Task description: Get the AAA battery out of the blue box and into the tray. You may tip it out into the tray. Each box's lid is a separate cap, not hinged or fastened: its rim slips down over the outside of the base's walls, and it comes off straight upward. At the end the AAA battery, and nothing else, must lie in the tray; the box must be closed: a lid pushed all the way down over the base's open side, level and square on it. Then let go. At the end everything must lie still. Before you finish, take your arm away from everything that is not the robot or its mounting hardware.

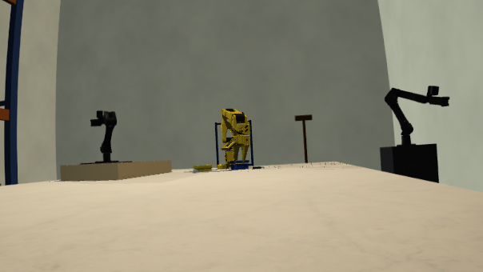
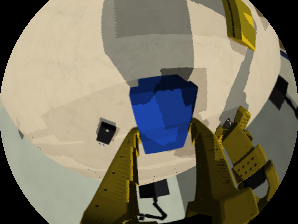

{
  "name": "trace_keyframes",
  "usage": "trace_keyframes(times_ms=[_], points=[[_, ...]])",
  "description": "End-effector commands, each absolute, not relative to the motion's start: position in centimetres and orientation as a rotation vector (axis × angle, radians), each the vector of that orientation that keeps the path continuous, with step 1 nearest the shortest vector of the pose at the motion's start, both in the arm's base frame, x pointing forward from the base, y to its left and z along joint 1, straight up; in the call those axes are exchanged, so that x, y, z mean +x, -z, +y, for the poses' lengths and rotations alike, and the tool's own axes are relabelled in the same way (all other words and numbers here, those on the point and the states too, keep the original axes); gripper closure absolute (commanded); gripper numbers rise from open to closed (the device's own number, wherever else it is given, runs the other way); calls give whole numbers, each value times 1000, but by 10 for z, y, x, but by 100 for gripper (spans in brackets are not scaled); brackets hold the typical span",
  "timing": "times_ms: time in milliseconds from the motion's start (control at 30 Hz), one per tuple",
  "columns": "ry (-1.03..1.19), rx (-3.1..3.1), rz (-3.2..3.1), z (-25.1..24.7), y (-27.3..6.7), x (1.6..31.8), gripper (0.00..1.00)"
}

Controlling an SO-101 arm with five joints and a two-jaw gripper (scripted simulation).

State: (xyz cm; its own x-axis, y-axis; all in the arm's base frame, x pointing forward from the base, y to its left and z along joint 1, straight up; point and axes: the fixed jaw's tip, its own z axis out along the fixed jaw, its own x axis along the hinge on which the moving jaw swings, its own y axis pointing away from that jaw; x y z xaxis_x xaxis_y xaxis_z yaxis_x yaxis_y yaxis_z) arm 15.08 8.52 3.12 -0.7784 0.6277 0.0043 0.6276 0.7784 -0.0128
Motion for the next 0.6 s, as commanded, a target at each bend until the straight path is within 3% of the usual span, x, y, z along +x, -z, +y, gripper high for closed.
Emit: trace_keyframes(times_ms=[0,567], points=[[0,-1064,-2956,86,-32,152,79],[0,-1055,-2959,85,-32,150,79]])
